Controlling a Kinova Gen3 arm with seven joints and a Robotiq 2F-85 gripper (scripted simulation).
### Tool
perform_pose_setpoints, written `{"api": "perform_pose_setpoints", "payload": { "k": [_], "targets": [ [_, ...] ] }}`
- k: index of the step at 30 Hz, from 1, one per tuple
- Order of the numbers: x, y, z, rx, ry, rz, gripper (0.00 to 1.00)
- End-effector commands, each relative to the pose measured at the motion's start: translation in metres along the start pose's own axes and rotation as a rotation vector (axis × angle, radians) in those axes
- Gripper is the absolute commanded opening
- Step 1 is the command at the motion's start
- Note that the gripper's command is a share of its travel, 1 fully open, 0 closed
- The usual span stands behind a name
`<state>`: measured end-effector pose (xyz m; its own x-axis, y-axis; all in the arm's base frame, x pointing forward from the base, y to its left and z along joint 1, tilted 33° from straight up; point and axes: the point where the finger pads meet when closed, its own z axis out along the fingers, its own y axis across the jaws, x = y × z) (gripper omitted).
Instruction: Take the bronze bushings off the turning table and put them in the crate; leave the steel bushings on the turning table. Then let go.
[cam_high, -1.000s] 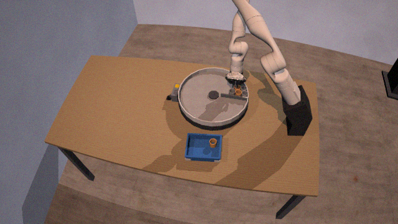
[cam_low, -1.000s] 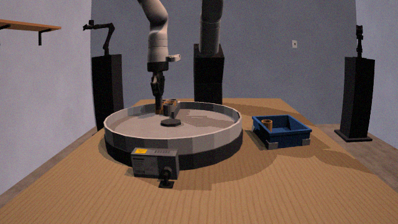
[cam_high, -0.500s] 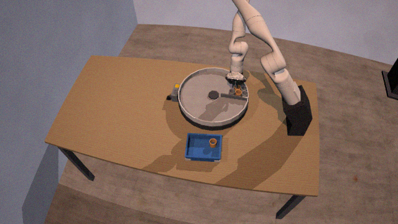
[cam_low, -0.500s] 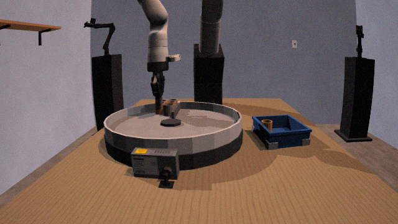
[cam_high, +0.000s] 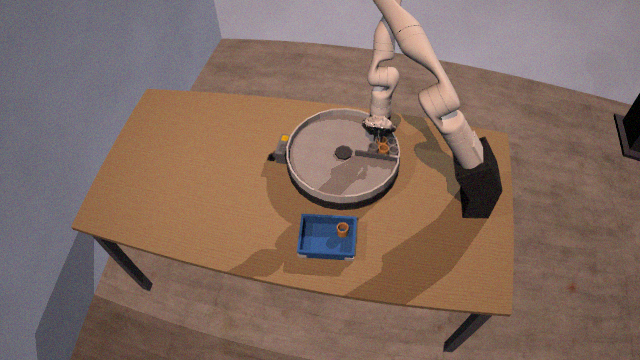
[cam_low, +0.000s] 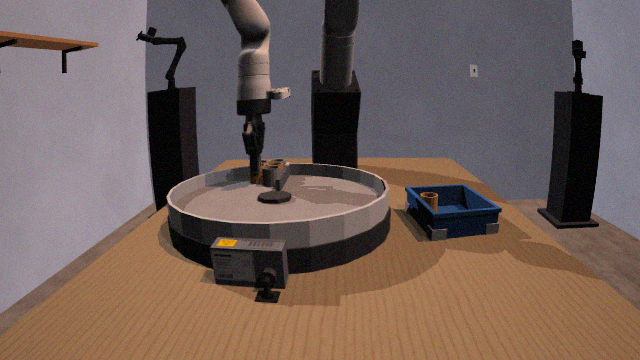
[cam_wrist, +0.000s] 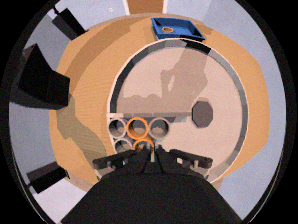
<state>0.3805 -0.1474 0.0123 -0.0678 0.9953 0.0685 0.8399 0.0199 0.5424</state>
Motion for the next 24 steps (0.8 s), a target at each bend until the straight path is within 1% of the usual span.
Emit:
{"api": "perform_pose_setpoints", "payload": {
  "k": [1,16,21,24],
  "targets": [
    [-0.0003,0.0013,-0.0003,0.002,-0.001,0.001,0.00],
    [-0.0003,0.0030,-0.0003,0.005,-0.001,0.004,0.00],
    [-0.0002,0.0029,-0.0078,0.005,0.000,0.004,0.00],
    [-0.0002,0.0029,-0.0078,0.005,0.000,0.004,0.00]
  ]
}}
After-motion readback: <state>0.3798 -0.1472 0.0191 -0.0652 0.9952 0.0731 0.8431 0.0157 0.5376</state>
